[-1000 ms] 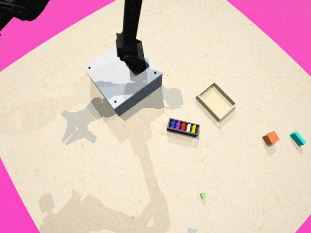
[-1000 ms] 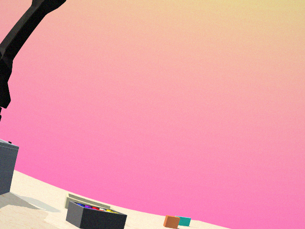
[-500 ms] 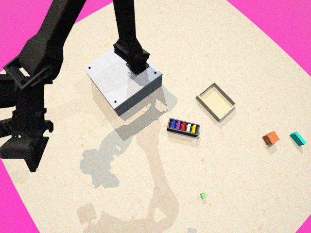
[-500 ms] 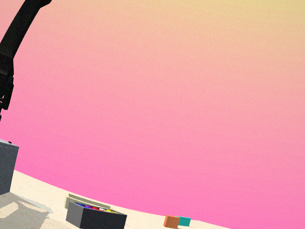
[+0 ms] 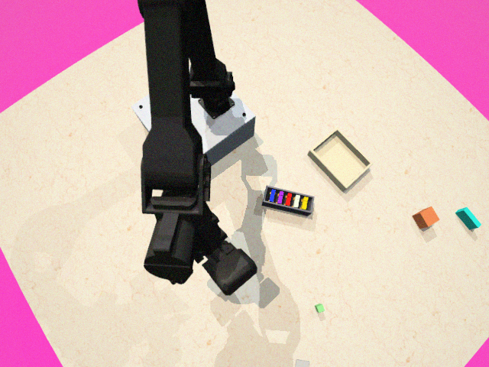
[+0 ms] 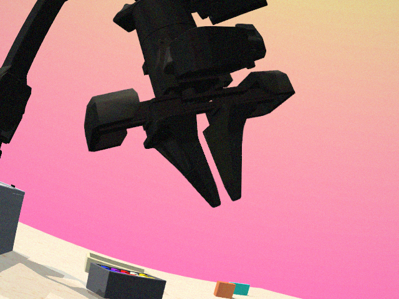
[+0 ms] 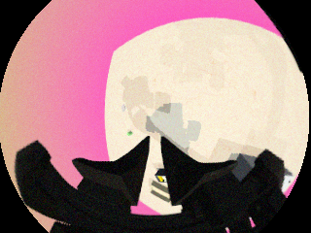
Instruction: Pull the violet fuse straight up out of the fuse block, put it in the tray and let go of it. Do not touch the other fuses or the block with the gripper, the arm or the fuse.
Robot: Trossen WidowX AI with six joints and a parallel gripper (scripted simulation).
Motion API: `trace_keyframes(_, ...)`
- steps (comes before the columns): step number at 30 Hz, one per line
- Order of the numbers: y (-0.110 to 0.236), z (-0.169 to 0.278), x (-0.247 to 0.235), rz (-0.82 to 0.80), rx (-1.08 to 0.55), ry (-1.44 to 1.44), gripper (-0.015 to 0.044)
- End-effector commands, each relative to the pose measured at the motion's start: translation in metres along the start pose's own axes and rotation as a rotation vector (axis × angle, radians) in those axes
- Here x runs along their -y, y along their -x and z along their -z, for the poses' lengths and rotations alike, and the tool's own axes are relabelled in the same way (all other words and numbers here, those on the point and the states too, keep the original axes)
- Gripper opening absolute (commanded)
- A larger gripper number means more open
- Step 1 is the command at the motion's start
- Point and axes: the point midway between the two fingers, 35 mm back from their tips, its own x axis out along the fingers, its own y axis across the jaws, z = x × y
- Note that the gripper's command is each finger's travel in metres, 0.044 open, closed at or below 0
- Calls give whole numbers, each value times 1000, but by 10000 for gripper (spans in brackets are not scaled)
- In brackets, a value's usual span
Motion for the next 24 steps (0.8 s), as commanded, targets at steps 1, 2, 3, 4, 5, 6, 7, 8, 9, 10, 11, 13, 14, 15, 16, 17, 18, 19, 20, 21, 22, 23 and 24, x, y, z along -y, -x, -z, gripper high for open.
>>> trace_keyframes(1, -17, 53, 1, 110, -100, 99, 73)
trace_keyframes(2, -20, 69, 2, 142, -127, 134, 73)
trace_keyframes(3, -23, 84, 3, 175, -152, 171, 73)
trace_keyframes(4, -25, 100, 5, 208, -175, 209, 73)
trace_keyframes(5, -26, 114, 7, 241, -197, 248, 73)
trace_keyframes(6, -27, 129, 10, 274, -216, 290, 73)
trace_keyframes(7, -27, 142, 14, 307, -234, 332, 73)
trace_keyframes(8, -27, 156, 18, 341, -250, 377, 73)
trace_keyframes(9, -26, 169, 22, 374, -264, 422, 73)
trace_keyframes(10, -24, 181, 27, 407, -277, 469, 73)
trace_keyframes(11, -23, 192, 32, 440, -287, 517, 73)
trace_keyframes(13, -20, 206, 39, 481, -298, 580, 73)
trace_keyframes(14, -19, 208, 40, 486, -299, 588, 73)
trace_keyframes(15, -19, 208, 40, 486, -299, 588, 73)
trace_keyframes(16, -19, 206, 41, 486, -299, 588, 73)
trace_keyframes(17, -19, 203, 42, 486, -299, 588, 73)
trace_keyframes(18, -19, 203, 42, 486, -299, 588, 73)
trace_keyframes(19, -20, 204, 42, 486, -299, 588, 73)
trace_keyframes(20, -20, 204, 42, 486, -299, 588, 73)
trace_keyframes(21, -21, 204, 42, 486, -299, 588, 73)
trace_keyframes(22, -21, 204, 43, 486, -299, 588, 73)
trace_keyframes(23, -22, 204, 43, 486, -299, 588, 73)
trace_keyframes(24, -23, 204, 44, 486, -299, 588, 73)
